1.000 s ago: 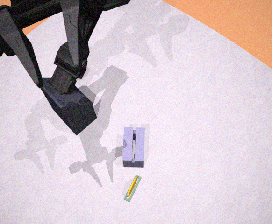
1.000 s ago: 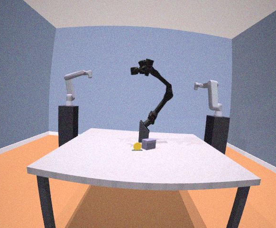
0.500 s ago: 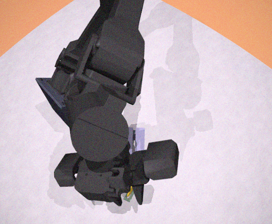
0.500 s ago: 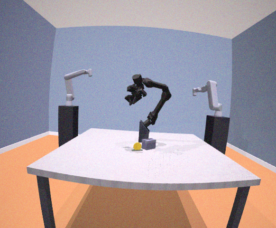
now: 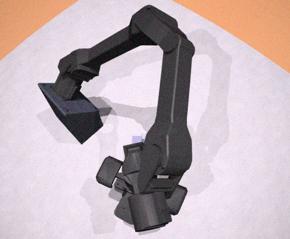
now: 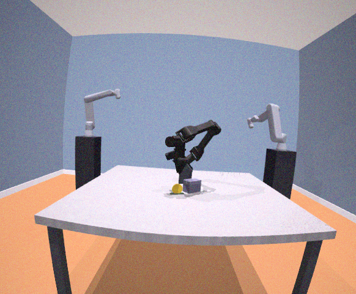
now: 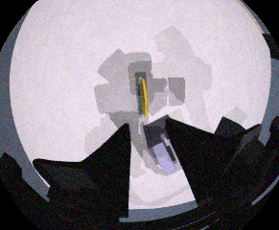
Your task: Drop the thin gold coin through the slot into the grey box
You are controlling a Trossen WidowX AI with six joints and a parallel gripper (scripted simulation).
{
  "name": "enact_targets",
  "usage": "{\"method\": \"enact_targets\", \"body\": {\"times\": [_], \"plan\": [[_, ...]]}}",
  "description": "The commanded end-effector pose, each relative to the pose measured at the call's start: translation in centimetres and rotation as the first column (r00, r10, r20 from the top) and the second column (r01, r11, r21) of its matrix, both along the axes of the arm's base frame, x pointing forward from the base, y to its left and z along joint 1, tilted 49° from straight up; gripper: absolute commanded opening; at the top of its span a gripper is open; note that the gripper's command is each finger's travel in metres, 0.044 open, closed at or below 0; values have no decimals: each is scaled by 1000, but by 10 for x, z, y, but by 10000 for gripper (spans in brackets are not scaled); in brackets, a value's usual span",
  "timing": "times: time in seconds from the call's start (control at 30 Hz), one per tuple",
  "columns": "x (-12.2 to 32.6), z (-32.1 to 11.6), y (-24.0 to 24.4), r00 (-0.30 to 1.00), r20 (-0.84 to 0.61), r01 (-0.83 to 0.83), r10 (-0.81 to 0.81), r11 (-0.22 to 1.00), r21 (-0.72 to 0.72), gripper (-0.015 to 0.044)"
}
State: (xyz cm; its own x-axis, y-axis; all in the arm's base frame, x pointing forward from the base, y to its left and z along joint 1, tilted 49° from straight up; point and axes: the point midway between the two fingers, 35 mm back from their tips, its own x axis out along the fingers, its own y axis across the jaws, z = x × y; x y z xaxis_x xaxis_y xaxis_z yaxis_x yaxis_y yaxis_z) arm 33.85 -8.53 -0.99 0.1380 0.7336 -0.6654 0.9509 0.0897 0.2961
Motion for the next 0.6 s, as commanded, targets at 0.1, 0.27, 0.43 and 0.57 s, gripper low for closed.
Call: {"method": "enact_targets", "body": {"times": [0.1,0.27,0.43,0.57], "plan": [[-9,-10,7,1000,-24,9,-9,1000,1,161],[-6,-25,24,1000,-24,9,-9,1000,3,161],[-3,-34,35,1000,-23,9,-9,1000,3,161],[-2,-35,36,1000,-23,9,-9,1000,3,161]]}}
